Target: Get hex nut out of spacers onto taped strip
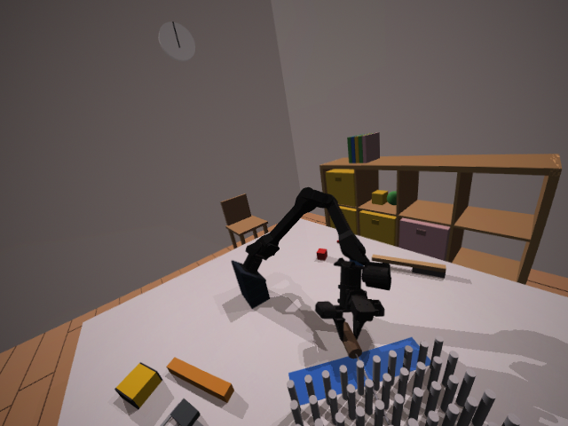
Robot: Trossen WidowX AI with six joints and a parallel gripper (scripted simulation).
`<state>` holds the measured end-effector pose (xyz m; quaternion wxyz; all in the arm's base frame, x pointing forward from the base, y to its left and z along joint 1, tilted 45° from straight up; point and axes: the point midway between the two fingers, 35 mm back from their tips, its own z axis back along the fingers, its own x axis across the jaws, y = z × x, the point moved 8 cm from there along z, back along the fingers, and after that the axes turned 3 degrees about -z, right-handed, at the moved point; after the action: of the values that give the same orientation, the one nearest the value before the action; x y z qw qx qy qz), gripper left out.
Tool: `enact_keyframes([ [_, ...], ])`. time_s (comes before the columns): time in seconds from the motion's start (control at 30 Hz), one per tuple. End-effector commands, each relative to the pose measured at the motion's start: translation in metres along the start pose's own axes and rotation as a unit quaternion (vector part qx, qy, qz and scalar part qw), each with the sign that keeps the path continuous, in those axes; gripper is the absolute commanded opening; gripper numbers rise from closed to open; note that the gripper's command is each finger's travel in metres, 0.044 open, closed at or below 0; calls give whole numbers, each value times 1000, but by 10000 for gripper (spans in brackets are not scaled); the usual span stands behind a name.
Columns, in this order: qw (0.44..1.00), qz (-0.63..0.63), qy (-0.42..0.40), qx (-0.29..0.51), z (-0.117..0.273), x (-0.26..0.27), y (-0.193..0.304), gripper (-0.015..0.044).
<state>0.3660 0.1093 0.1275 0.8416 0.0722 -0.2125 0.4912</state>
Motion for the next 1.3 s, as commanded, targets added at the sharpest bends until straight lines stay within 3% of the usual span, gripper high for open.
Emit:
enact_keyframes([
  [0.0, 1000, 1, -2, -1, -1, 1, -4, 0],
  [1.27, 1000, 1, -2, -2, -15, 2, -22, 0],
])
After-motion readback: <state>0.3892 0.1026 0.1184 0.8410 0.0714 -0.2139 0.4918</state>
